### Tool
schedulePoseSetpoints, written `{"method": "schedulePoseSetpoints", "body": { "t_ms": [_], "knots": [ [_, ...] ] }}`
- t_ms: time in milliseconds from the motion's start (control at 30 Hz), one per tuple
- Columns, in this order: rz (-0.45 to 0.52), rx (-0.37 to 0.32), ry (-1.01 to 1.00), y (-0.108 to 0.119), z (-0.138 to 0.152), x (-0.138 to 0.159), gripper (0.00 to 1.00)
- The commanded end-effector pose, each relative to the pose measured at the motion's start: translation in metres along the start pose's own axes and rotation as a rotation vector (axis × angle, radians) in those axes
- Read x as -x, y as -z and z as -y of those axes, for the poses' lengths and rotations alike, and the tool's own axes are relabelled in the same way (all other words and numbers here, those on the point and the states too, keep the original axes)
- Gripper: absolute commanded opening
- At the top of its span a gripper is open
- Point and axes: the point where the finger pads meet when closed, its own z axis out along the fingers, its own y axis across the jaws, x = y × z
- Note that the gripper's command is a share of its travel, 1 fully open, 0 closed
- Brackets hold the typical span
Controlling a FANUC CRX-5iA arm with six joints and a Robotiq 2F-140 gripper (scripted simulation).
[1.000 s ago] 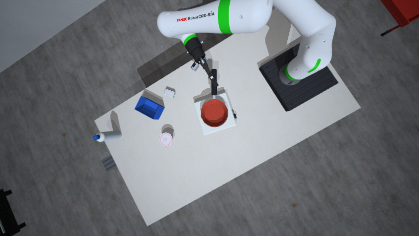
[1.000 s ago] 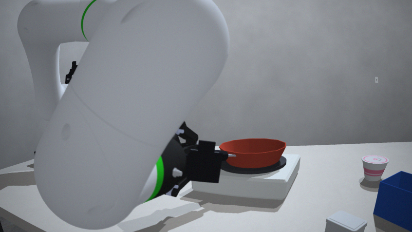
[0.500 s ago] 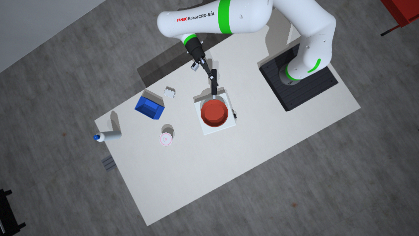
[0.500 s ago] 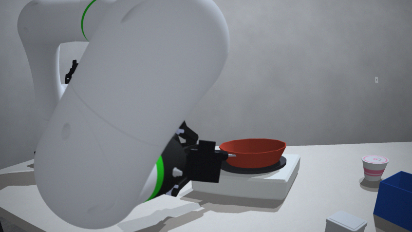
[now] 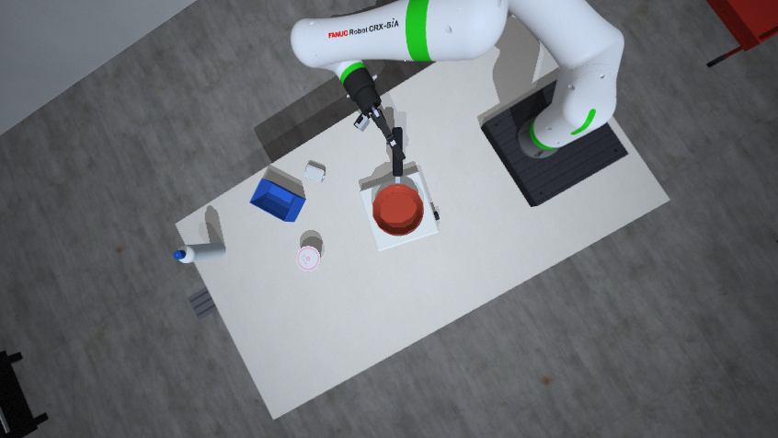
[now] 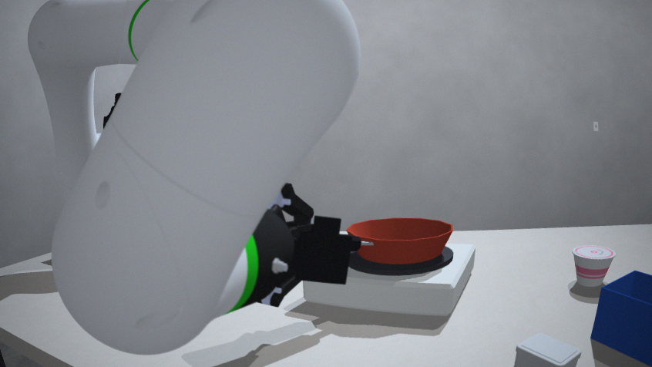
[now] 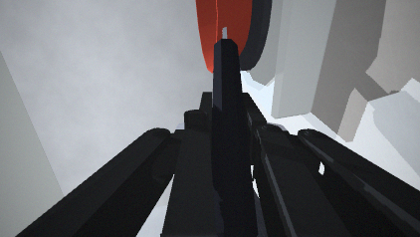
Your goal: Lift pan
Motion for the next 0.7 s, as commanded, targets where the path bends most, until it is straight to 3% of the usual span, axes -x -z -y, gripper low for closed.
{"method": "schedulePoseSetpoints", "body": {
  "t_ms": [0, 667],
  "knots": [
    [0.000, 0.001, 0.002, 0.001, 0.002, 0.000, 0.10],
    [0.000, 0.001, 0.002, 0.004, 0.020, 0.002, 0.10]
  ]
}}
